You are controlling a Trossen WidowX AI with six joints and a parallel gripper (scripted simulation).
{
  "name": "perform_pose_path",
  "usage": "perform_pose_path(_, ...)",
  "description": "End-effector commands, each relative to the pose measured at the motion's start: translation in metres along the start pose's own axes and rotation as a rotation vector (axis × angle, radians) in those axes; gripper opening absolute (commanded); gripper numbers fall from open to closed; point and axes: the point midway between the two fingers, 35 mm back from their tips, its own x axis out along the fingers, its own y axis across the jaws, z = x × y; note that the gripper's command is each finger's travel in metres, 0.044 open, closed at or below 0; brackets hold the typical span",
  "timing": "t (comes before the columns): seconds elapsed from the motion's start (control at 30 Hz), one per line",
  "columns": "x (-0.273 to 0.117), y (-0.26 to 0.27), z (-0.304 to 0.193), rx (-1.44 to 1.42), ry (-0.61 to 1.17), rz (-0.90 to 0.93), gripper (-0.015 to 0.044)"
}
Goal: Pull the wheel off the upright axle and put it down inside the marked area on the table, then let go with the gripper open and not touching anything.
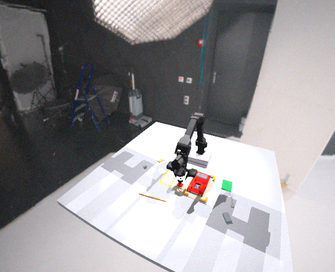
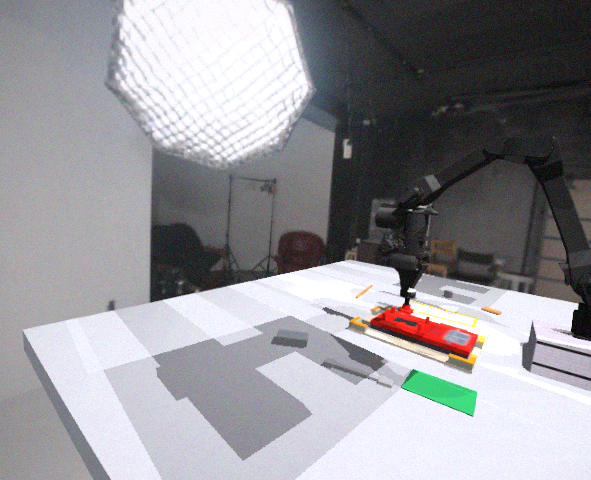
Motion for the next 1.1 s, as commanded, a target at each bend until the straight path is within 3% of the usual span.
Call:
perform_pose_path(0.0,0.0104,0.0,-0.0015,-0.002,0.002,0.001,0.03)
perform_pose_path(0.07,0.0104,0.0,-0.0015,-0.002,0.002,0.001,0.03)
perform_pose_path(0.2,0.0069,0.0001,-0.0016,0.001,0.007,0.0,0.0195)
perform_pose_path(0.47,0.0069,0.0001,-0.0016,0.001,0.007,0.0,0.0141)
perform_pose_path(0.67,0.0058,0.0001,-0.0015,0.001,0.007,0.0,0.0)
perform_pose_path(1.07,0.0019,0.0001,-0.0013,0.0,0.006,0.0,0.0)
